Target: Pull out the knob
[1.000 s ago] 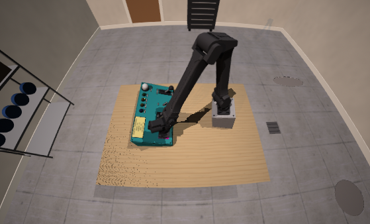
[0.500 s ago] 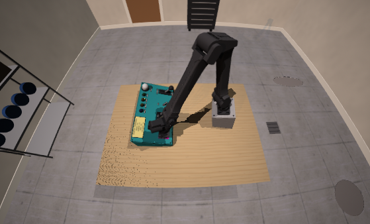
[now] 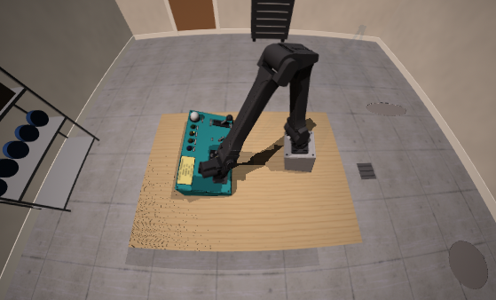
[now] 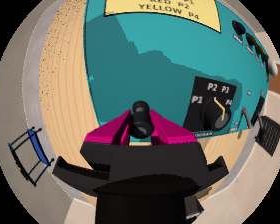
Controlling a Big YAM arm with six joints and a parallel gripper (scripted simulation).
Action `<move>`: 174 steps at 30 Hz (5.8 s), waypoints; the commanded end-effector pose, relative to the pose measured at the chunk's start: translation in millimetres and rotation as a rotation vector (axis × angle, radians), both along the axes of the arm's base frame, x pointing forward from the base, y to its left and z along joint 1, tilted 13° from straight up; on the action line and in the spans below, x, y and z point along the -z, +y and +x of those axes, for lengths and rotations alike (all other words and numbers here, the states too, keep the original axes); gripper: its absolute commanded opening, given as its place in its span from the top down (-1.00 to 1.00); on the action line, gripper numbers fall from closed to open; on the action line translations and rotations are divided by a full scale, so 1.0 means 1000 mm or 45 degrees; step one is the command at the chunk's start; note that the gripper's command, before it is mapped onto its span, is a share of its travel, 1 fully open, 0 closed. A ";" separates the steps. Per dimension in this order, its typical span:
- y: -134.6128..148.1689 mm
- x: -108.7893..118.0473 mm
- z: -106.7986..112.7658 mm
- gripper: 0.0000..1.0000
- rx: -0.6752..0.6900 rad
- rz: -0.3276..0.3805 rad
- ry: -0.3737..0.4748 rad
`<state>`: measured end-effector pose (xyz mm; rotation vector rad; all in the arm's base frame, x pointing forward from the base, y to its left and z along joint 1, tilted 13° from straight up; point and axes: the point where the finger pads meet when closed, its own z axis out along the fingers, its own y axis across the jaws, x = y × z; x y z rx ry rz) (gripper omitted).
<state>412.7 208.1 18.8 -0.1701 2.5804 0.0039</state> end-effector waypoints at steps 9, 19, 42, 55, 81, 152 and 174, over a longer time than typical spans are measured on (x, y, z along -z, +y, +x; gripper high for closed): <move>0.000 -0.002 0.003 1.00 -0.001 0.011 -0.017; 0.000 -0.002 0.003 1.00 -0.001 0.011 -0.017; 0.001 -0.006 0.002 1.00 -0.002 0.014 -0.020; 0.001 -0.012 -0.002 1.00 -0.003 0.015 -0.019; 0.005 -0.018 -0.007 1.00 -0.005 0.019 -0.020; 0.004 -0.024 -0.011 1.00 -0.004 0.018 -0.021; 0.004 -0.024 -0.011 1.00 -0.004 0.018 -0.021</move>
